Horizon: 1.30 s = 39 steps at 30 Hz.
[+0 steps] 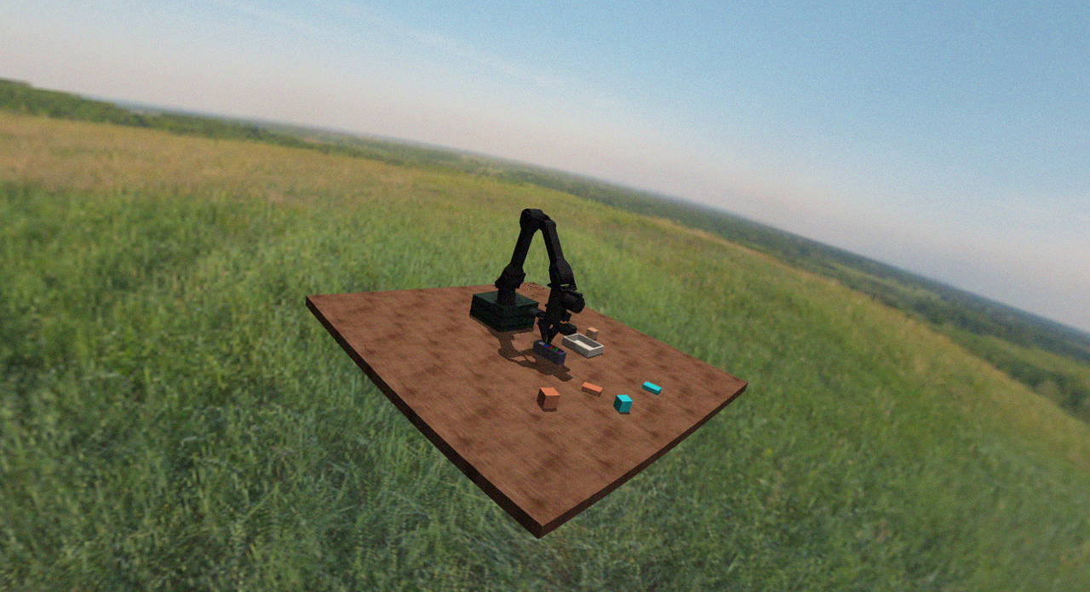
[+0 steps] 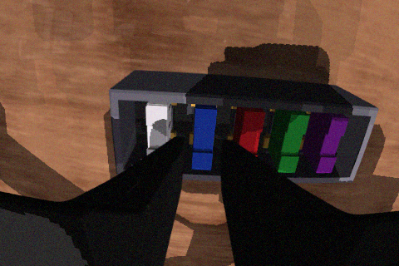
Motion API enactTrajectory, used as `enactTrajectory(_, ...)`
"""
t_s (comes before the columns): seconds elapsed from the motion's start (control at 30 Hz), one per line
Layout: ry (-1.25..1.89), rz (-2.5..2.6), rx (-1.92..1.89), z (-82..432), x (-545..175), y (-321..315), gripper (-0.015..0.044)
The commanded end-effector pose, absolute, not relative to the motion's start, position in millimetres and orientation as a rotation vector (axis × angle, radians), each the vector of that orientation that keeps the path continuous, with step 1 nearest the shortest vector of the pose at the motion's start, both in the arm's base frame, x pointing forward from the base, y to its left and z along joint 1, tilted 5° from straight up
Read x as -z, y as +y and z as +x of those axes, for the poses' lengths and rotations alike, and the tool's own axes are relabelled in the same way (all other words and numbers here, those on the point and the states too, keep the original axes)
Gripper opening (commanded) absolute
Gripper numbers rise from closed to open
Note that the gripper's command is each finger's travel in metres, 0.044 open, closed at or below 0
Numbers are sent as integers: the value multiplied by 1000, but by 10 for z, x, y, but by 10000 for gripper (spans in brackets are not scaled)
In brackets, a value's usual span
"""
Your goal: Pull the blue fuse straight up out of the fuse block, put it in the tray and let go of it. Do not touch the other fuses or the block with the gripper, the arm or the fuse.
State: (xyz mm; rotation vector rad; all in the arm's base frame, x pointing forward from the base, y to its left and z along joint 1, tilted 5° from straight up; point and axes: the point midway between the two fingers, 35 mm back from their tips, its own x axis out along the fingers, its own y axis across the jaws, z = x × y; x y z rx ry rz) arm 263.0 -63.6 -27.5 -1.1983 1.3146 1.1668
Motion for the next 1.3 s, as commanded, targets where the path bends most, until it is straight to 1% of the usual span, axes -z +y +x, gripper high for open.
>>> enactTrajectory(0.0,1308,-1198,-1172,2632,289,-629,74)
enactTrajectory(0.6,1308,-1198,-1172,2627,380,-635,74)
enactTrajectory(0.97,1315,-1197,-1165,2627,370,-641,1)
enactTrajectory(1.27,1314,-1197,-1165,2630,343,-639,0)
